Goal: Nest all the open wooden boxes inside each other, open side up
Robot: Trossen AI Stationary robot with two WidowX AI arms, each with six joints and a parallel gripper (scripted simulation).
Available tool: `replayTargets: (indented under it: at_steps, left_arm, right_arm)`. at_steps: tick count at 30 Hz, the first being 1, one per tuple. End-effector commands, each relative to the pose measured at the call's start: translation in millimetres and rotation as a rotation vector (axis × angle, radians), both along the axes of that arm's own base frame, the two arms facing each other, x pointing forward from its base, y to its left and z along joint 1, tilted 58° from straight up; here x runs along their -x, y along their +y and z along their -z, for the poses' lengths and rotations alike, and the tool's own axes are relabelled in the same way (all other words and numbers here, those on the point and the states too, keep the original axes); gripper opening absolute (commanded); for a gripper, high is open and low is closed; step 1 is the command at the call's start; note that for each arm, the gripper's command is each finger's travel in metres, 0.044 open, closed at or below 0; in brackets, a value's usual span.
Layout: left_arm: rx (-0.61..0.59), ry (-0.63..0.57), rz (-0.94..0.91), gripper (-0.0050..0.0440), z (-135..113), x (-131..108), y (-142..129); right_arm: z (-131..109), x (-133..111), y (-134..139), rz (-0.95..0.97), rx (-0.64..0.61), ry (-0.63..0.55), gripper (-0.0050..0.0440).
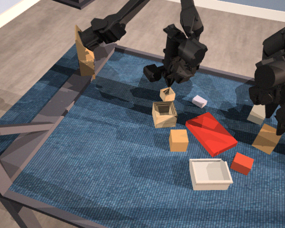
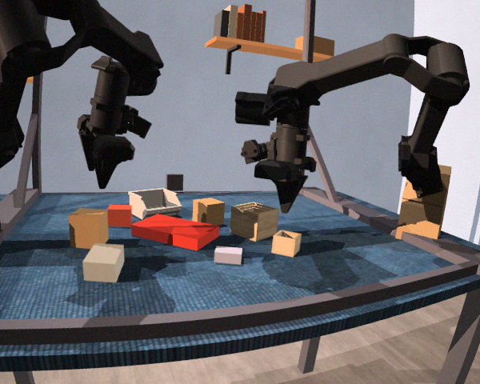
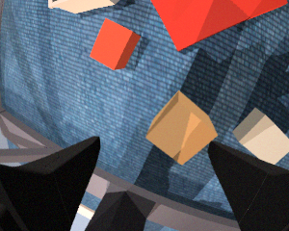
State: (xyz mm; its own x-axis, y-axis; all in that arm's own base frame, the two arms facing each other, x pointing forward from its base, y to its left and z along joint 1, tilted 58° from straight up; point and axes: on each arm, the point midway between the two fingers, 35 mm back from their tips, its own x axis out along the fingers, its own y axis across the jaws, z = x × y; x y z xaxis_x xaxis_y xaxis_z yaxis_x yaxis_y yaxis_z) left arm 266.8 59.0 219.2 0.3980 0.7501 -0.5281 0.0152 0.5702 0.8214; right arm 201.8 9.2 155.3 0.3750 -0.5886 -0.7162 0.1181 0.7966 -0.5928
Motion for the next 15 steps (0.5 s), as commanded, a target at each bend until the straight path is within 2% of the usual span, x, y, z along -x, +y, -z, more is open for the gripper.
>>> replayTargets:
  at_steps: [1,7,15]
  left_arm:
    - [0.001,-0.011,0.006,-0.005,-2.0,5.3,4.3]
    - [-0.004,-0.011,0.006,-0.005,-1.4,8.9,8.5]
    - [-0.006,-0.012,0.006,-0.005,-1.4,10.1,9.9]
  right_arm:
    - [-15.4,1.2,6.1,-0.038,0.15,0.002,0.04]
    - [-32.7,-1.3,15.8,-0.126,0.291,-0.019,0.04]
    - [-38.5,-2.5,20.0,-0.158,0.334,-0.03,0.04]
